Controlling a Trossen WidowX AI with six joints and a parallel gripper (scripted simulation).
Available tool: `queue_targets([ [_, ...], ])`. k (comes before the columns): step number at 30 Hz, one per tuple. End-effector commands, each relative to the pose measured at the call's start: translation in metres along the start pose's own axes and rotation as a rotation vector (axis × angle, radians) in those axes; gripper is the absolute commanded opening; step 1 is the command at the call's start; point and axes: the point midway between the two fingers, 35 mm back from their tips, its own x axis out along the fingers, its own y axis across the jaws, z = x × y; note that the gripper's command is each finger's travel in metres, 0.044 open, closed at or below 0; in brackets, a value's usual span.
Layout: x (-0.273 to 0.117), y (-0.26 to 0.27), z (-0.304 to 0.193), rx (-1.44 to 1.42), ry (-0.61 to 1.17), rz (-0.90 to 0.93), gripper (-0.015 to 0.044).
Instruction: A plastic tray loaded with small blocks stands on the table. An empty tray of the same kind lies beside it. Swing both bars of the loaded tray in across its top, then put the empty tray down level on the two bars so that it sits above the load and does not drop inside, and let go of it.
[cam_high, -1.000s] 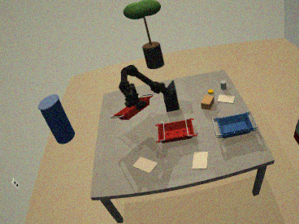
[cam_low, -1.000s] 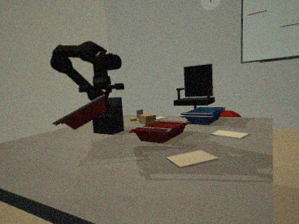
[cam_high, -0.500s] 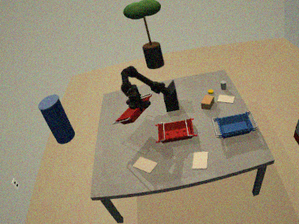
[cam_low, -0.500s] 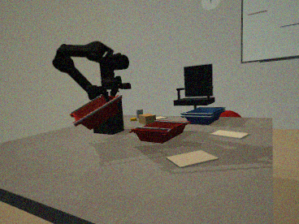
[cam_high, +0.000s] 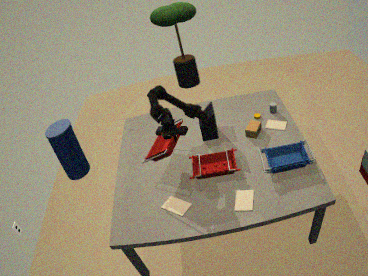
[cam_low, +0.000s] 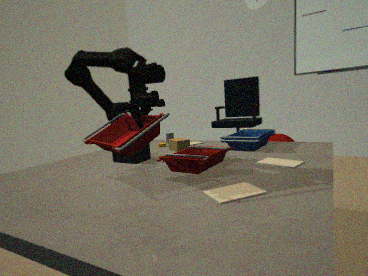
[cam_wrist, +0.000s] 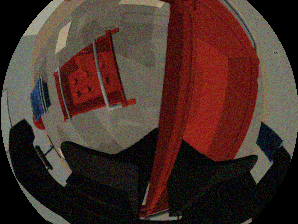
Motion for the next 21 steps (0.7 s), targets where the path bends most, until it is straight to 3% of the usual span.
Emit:
queue_targets([
  [1, -0.004, 0.008, 0.005, -0.070, -0.016, 0.003, 0.0000],
  [21, -0.003, 0.047, 0.013, -0.417, -0.014, 0.008, 0.0000],
])
